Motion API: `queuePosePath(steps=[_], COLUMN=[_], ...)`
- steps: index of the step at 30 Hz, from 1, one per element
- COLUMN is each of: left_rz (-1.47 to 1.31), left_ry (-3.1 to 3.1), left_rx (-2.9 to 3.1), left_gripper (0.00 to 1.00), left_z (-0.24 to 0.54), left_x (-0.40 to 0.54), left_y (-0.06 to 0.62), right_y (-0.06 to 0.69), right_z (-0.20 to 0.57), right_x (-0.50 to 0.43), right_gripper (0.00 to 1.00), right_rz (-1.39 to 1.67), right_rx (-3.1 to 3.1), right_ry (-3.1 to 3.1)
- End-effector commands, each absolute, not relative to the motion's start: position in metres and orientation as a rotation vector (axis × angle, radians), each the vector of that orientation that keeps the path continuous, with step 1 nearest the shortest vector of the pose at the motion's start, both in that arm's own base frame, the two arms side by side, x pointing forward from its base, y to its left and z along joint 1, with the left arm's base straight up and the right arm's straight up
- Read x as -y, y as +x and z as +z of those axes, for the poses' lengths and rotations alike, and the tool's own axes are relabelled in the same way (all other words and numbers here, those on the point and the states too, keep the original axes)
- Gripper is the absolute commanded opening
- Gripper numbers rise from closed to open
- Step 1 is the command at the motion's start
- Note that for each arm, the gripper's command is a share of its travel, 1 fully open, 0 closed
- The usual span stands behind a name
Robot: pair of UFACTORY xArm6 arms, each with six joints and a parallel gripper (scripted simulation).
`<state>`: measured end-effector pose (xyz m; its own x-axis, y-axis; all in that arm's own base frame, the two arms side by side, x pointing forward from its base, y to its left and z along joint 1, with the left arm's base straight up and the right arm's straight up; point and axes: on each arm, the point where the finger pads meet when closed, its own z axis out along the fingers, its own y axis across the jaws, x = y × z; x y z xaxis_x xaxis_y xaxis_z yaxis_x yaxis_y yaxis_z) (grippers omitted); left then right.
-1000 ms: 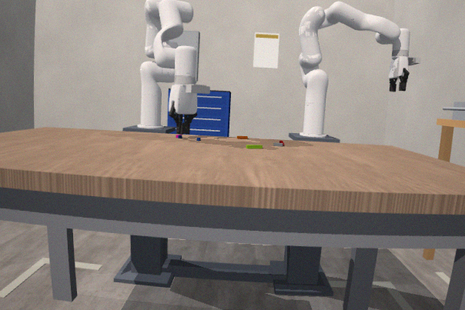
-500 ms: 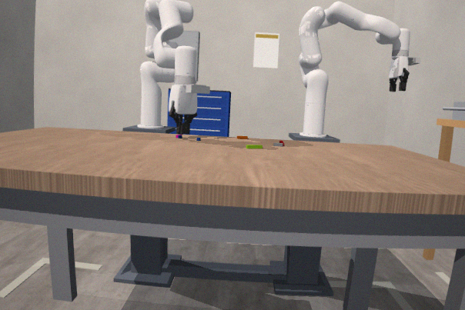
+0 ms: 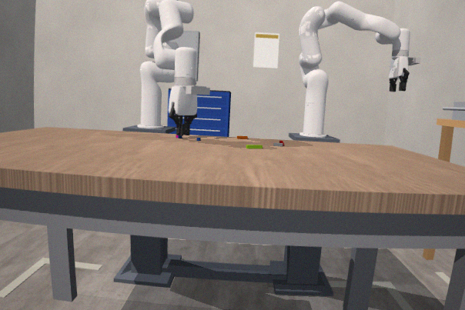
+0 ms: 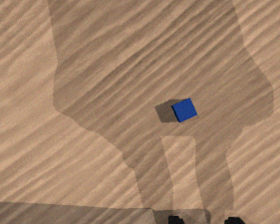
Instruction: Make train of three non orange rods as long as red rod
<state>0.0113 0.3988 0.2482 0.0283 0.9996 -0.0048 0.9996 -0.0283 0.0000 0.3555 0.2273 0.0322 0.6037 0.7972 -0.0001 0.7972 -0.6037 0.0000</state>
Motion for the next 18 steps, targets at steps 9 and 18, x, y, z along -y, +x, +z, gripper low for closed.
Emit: queuePosePath(steps=[9, 18], left_rz=[0.000, 0.000], left_ry=[2.253, 2.253], left_rx=[-2.190, -2.190], left_gripper=[1.00, 1.00], left_z=[0.2500, 0.2500], left_x=[-0.3998, -0.3998], left_y=[0.0113, 0.0113], right_y=[0.3571, 0.3571], right_z=[0.0272, 0.0262], right_x=[-0.2283, -0.2283], right_gripper=[0.26, 0.26], right_rz=[0.008, 0.008], right_rx=[-1.399, -1.399], right_ry=[2.814, 2.814])
